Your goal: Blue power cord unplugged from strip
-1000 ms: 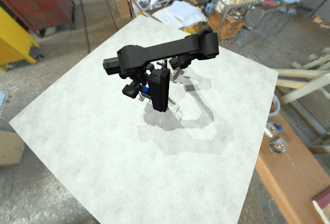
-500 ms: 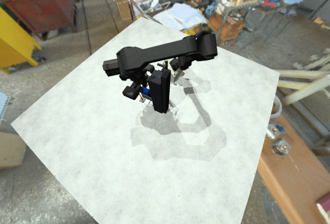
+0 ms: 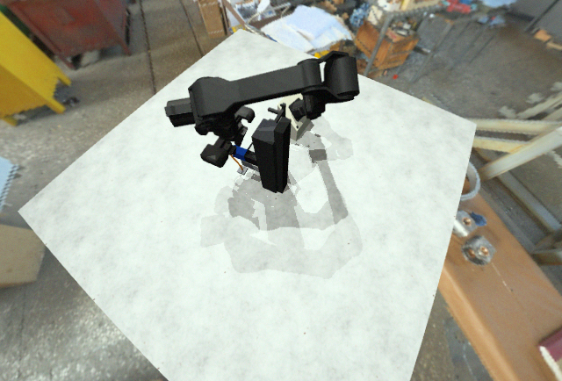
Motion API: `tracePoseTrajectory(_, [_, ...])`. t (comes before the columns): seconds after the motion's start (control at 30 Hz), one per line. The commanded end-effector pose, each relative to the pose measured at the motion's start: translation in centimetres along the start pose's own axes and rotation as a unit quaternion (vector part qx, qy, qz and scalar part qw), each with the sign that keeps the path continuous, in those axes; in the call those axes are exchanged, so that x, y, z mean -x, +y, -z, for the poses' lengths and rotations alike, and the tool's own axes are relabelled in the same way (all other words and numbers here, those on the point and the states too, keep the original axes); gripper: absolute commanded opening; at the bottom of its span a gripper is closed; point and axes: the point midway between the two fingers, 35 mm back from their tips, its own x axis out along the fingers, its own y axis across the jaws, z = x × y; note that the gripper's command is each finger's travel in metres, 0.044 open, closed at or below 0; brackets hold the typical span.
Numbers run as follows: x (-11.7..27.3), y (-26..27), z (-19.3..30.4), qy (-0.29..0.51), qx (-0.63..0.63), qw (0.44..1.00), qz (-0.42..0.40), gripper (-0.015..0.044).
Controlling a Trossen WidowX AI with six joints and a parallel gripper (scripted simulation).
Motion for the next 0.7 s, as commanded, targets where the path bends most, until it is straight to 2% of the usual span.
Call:
tracePoseTrajectory(0.0, [0.6,-0.2,-1.9,-0.007,-0.01,1.0,-0.006,0.0])
tracePoseTrajectory(0.03, [0.6,-0.3,-2.0,-0.007,-0.01,1.0,-0.006,0.0])
tracePoseTrajectory(0.47, [0.3,-0.1,-1.0,-0.005,-0.01,1.0,-0.006,0.0341])
tracePoseTrajectory(0.57, [0.6,0.0,-2.1,-0.006,-0.01,1.0,-0.006,0.042])
tracePoseTrajectory(0.6, [0.7,0.0,-2.8,-0.006,-0.01,1.0,-0.006,0.044])
tracePoseTrajectory(0.67, [1.1,0.0,-4.6,-0.006,-0.01,1.0,-0.006,0.044])
